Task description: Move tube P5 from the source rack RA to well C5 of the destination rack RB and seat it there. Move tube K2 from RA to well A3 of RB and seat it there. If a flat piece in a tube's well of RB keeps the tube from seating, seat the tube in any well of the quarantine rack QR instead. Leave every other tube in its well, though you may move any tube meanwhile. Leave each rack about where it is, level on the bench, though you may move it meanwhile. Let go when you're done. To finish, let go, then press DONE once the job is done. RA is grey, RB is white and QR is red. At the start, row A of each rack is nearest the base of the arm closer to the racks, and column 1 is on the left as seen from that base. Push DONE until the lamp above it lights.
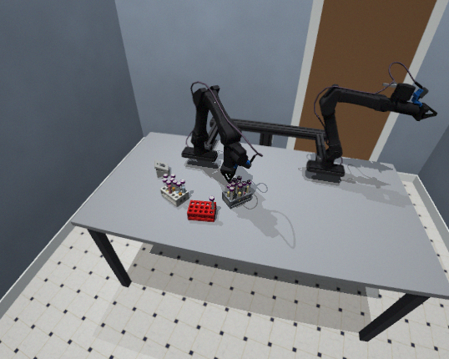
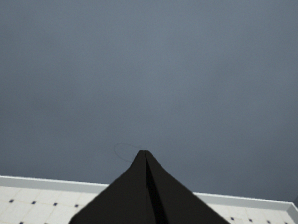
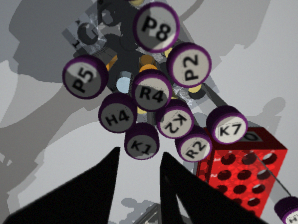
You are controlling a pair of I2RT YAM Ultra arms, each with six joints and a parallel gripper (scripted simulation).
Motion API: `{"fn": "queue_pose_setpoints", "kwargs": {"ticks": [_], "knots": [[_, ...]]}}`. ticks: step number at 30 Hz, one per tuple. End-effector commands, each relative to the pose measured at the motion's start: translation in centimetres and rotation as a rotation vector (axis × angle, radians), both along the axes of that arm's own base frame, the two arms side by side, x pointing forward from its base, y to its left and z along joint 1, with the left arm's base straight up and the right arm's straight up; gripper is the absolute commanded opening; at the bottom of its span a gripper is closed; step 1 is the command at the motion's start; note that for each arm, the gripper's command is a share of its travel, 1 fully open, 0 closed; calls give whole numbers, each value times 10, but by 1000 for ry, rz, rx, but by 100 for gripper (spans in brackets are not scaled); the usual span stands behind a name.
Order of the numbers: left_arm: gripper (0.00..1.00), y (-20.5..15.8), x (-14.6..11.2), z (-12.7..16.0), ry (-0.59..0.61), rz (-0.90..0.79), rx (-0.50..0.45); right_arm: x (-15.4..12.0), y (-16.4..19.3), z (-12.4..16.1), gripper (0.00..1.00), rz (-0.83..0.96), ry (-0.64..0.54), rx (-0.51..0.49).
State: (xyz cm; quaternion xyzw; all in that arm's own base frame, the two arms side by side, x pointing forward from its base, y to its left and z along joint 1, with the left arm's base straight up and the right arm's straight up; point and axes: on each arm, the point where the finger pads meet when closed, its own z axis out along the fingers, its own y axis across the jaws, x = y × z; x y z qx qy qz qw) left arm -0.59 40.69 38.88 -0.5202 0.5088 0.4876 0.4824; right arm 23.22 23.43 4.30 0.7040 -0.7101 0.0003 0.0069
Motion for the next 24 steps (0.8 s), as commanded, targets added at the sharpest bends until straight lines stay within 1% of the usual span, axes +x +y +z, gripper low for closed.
{"fn": "queue_pose_setpoints", "kwargs": {"ticks": [1, 12, 20, 21, 24], "knots": [[0, -9, -1, 27, 7, -1, 59, 5, -2, 2, 30, -8, -19, 18], [0, -9, -1, 27, 7, -1, 59, 6, -2, 1, 30, -7, -25, 24], [0, -9, -1, 27, 7, -1, 59, 3, -5, -5, 30, -7, -15, 14], [0, -9, -1, 27, 7, -1, 59, 10, 2, 1, 30, -8, -34, 33], [0, -9, -1, 27, 7, -1, 59, 5, -2, -6, 30, -7, -17, 16]]}}
